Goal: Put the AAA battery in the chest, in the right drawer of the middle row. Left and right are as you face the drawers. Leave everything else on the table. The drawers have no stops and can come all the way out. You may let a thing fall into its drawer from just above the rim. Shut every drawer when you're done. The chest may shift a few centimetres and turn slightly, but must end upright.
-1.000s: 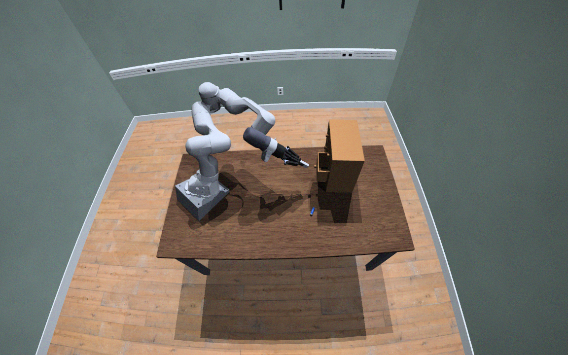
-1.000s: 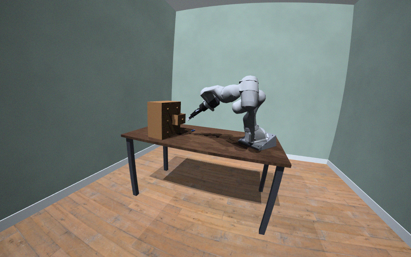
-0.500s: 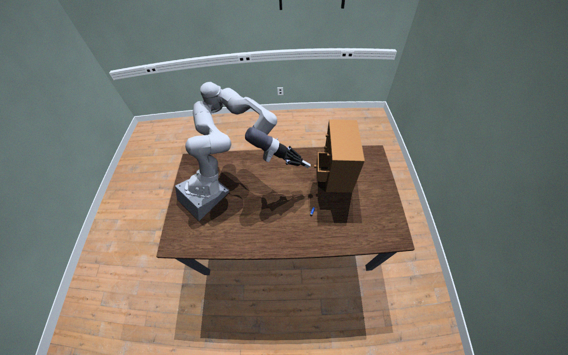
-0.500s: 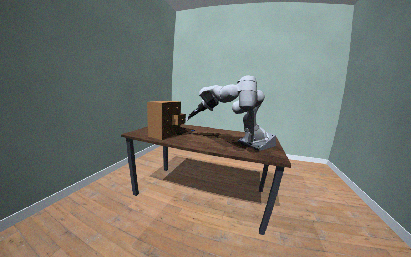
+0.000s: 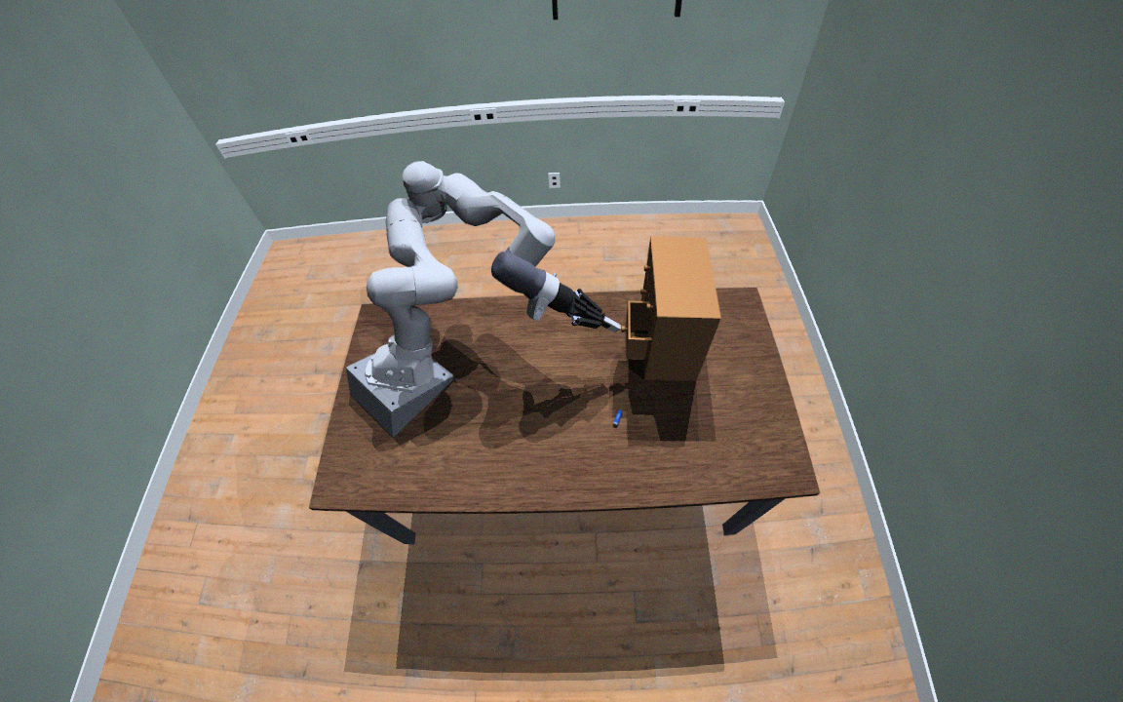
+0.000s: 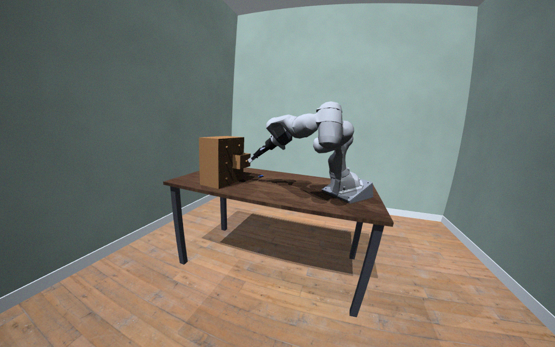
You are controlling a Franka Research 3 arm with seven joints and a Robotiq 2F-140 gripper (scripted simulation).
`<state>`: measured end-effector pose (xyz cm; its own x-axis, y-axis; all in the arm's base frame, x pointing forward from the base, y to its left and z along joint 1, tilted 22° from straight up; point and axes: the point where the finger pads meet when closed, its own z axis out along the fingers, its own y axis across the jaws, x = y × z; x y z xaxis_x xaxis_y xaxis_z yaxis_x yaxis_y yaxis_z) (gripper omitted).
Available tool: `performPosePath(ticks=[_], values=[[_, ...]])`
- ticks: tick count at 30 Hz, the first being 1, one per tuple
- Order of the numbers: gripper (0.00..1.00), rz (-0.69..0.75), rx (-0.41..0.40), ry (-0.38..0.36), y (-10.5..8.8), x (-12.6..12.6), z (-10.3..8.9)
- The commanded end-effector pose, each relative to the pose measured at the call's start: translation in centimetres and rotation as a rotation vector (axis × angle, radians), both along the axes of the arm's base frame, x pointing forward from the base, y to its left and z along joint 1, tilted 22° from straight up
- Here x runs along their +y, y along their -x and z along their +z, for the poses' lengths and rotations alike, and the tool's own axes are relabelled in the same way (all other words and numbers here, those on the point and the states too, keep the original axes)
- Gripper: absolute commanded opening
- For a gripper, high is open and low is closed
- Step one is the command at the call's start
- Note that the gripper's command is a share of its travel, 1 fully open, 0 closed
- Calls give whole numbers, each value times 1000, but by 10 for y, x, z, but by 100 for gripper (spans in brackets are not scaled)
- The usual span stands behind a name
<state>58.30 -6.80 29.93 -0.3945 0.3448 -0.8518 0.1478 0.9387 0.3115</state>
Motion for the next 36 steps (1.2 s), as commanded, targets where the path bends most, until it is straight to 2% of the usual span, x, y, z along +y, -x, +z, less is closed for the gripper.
performPosePath(ticks=[1, 14, 36], values=[[10, 9, 4, 6, -5, 1, 0], [10, 9, 4, 6, -28, -4, 5], [10, 9, 4, 6, -55, -10, 11]])
